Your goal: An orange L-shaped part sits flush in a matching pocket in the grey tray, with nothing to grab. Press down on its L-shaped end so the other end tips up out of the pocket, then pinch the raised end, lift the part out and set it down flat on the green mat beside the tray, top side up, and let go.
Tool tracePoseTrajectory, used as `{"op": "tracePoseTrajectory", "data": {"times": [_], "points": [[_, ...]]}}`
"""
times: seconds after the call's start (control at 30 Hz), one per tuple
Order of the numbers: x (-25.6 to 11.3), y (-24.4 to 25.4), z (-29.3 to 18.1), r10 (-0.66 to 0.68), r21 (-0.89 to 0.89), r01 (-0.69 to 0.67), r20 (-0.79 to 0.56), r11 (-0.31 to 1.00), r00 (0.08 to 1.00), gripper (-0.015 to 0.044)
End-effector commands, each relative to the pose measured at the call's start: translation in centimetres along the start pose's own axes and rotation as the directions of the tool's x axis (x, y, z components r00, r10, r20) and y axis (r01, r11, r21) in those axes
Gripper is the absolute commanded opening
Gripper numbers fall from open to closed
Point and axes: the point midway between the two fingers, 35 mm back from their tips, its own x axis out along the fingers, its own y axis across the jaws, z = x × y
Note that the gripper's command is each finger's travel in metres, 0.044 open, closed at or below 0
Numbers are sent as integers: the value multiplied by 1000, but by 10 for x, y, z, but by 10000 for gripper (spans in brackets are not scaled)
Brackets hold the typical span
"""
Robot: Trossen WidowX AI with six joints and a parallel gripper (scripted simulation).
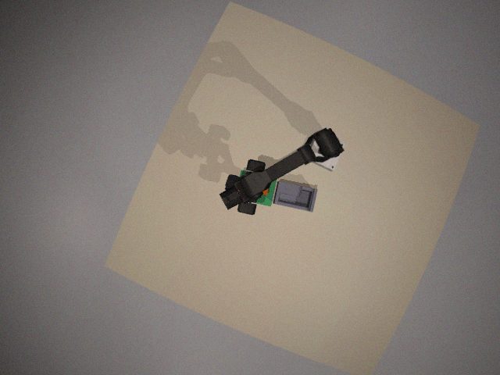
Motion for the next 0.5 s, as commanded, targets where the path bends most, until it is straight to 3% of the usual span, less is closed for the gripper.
{"op": "tracePoseTrajectory", "data": {"times": [0.0, 0.47], "points": [[9, -2, -1, -9, -4, 9, -6, 1000, 1000, 0], [29, -2, -2, -9, -4, 9, -6, 1000, 1000, 0]]}}
